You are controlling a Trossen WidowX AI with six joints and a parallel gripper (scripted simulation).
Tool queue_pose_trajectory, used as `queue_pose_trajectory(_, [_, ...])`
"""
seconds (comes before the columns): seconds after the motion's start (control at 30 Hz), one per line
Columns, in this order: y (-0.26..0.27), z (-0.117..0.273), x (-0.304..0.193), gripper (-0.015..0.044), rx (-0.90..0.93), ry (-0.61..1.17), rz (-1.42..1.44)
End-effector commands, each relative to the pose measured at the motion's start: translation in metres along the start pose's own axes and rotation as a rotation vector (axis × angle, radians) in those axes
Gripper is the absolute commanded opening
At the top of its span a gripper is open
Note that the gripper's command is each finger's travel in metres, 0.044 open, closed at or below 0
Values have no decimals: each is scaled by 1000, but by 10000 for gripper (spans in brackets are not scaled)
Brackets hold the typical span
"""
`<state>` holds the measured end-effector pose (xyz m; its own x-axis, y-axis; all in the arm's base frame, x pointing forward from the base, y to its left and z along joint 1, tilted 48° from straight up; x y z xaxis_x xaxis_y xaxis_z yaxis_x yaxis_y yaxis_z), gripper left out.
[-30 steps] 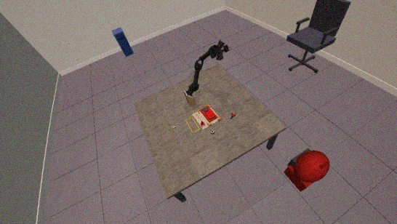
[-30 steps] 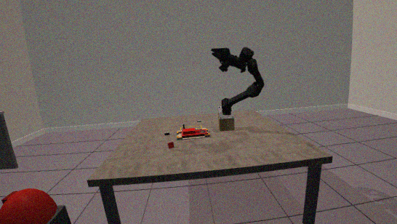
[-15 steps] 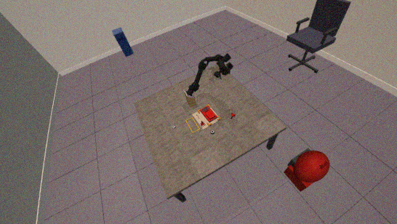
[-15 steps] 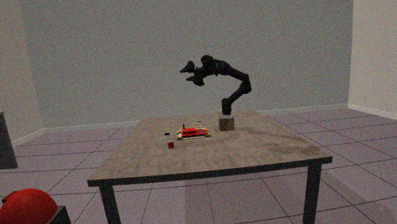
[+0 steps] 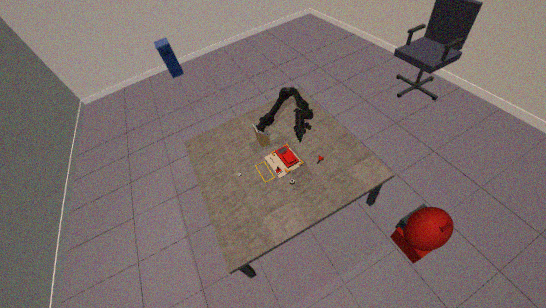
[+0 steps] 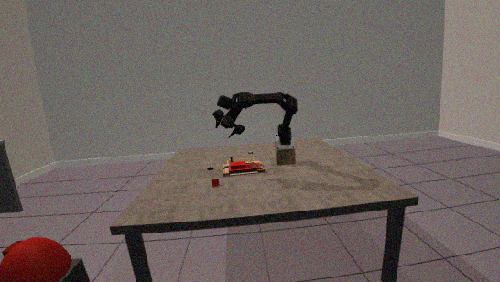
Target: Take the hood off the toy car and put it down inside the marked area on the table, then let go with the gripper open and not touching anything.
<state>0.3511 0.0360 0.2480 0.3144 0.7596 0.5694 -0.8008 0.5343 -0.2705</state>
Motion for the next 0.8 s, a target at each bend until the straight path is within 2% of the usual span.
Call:
queue_pose_trajectory(0.0, [25,-51,-25,440,229,20,-306])
queue_pose_trajectory(0.17, [70,-98,-57,440,510,100,-757])
queue_pose_trajectory(0.3, [102,-119,-75,440,679,189,-1062])
queue_pose_trajectory(0.77, [99,-123,-74,440,687,194,-1077])
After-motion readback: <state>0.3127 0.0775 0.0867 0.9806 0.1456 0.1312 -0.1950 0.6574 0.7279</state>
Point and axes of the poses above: the point midway between the two fingers, 35 mm back from their tips, its own z axis back along the fingers, its own y axis across the jaws, x = y × z, the point moved 2 cm from there along z, back along the fingers, and after that the axes turned 2 degrees about z, right-handed, at the moved point
